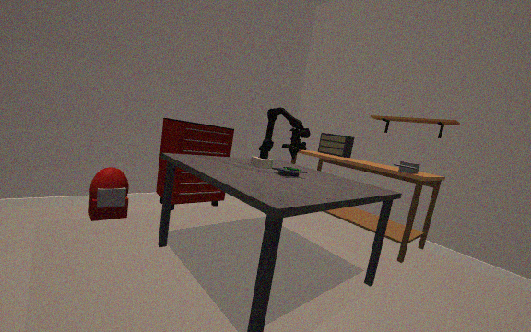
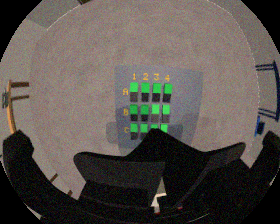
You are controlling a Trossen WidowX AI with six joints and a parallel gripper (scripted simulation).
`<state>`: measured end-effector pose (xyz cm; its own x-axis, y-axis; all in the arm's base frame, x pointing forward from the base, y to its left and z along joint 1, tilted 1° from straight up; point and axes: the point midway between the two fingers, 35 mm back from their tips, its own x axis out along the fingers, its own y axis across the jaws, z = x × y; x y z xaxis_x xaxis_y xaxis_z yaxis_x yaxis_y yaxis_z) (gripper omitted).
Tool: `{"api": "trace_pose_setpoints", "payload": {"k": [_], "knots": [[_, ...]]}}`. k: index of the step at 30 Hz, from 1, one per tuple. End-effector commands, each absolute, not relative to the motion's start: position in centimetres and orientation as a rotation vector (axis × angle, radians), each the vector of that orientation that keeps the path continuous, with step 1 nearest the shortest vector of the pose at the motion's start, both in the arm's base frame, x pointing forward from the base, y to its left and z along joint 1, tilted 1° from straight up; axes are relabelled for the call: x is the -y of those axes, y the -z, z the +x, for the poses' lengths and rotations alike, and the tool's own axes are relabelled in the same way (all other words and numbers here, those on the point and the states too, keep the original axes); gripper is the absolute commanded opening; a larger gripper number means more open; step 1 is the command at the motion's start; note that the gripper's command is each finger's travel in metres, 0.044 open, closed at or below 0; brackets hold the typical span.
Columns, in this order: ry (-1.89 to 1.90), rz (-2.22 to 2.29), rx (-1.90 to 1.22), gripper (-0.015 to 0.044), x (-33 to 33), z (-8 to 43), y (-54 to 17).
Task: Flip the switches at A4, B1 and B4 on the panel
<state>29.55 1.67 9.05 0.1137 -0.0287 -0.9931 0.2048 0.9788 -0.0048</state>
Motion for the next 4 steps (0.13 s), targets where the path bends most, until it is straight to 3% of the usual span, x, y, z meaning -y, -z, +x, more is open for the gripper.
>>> {"api": "trace_pose_setpoints", "payload": {"k": [1,4], "knots": [[0.176,0.148,-1.450,0.0000,-1.66,29.48,-9.08],[0.176,0.148,-1.450,0.0000,-1.66,29.48,-9.08]]}}
